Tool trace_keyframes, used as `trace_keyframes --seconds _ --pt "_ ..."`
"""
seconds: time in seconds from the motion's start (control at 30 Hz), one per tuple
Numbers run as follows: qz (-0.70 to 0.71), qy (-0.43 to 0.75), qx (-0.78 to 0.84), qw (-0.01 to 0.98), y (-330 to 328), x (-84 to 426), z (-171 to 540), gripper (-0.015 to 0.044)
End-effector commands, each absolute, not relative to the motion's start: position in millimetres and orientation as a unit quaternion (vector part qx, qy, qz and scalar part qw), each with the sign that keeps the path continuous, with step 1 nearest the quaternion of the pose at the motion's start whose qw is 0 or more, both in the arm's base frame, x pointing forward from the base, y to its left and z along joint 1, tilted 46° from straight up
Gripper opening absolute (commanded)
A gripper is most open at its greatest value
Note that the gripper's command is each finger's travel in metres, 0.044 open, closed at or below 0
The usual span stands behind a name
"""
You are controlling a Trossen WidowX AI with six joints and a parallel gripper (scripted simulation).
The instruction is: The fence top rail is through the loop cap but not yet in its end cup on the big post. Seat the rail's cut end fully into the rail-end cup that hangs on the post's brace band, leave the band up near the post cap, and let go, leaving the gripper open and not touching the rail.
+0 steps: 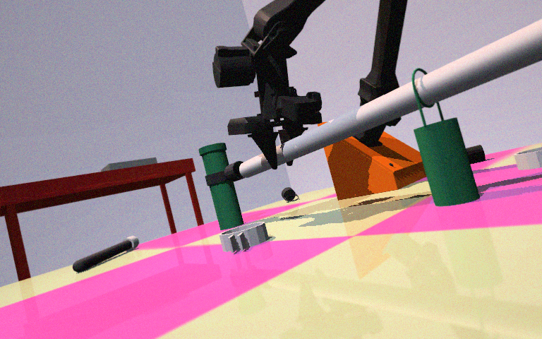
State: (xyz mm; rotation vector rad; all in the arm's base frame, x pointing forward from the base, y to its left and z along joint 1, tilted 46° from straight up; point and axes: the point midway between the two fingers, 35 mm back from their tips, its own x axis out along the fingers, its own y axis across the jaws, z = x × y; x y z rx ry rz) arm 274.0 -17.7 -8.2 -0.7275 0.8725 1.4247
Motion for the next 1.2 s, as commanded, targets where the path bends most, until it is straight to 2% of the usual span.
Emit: trace_keyframes --seconds 0.0,1.17 --pt "0.613 0.381 -0.321 0.614 -25.7 276.6 -7.9 0.0000" --pt "0.618 0.377 -0.317 0.612 -36.8 273.2 -23.6 0.0000"
